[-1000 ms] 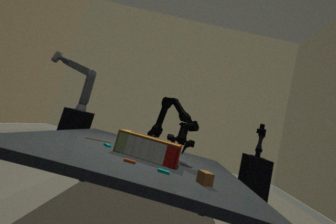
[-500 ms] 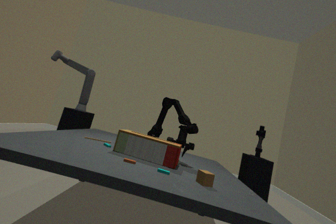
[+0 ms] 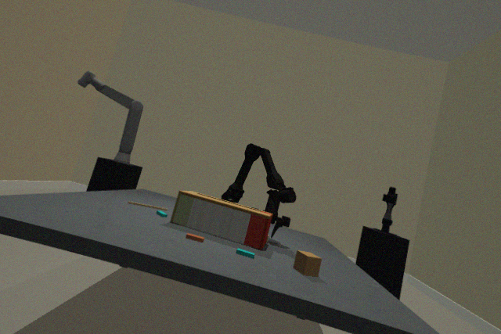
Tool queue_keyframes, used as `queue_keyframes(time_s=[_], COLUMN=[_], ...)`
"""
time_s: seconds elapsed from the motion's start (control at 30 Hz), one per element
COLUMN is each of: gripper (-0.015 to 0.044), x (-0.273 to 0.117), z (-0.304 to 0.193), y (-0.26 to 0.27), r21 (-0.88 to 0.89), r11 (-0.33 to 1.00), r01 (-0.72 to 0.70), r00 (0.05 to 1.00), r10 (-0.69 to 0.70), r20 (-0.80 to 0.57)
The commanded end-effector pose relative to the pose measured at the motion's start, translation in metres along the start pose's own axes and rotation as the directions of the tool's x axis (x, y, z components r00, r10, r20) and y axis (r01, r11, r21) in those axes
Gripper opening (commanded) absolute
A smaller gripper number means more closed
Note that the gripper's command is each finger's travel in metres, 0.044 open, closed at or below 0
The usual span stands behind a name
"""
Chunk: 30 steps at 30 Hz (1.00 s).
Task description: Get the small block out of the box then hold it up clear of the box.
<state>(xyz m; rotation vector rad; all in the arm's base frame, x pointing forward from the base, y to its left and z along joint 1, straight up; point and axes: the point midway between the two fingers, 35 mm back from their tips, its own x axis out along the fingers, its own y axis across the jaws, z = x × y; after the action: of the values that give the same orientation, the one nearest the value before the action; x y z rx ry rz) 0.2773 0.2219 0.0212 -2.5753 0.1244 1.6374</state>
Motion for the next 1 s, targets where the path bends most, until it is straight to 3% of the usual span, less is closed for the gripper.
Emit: queue_keyframes(time_s=[0.0,0.27,0.53,0.63,0.7,0.97], gripper=[0.0285,0.0285,0.0075,0.0055,0.0002,0.0000], x=[0.008,0.018,0.018,0.018,0.013,-0.039], z=[0.005,0.009,0.009,0.009,0.007,-0.016], y=[0.002,0.002,0.002,0.002,0.002,0.001], r21=[-0.007,-0.007,-0.007,-0.007,-0.007,-0.002], r11=[1.000,1.000,1.000,1.000,1.000,1.000], r01=[-0.006,-0.006,-0.006,-0.006,-0.006,-0.004], r00=[1.000,1.000,1.000,1.000,1.000,1.000], r10=[0.006,0.006,0.006,0.006,0.006,0.004], r20=[0.001,0.001,0.001,0.001,0.001,0.002])
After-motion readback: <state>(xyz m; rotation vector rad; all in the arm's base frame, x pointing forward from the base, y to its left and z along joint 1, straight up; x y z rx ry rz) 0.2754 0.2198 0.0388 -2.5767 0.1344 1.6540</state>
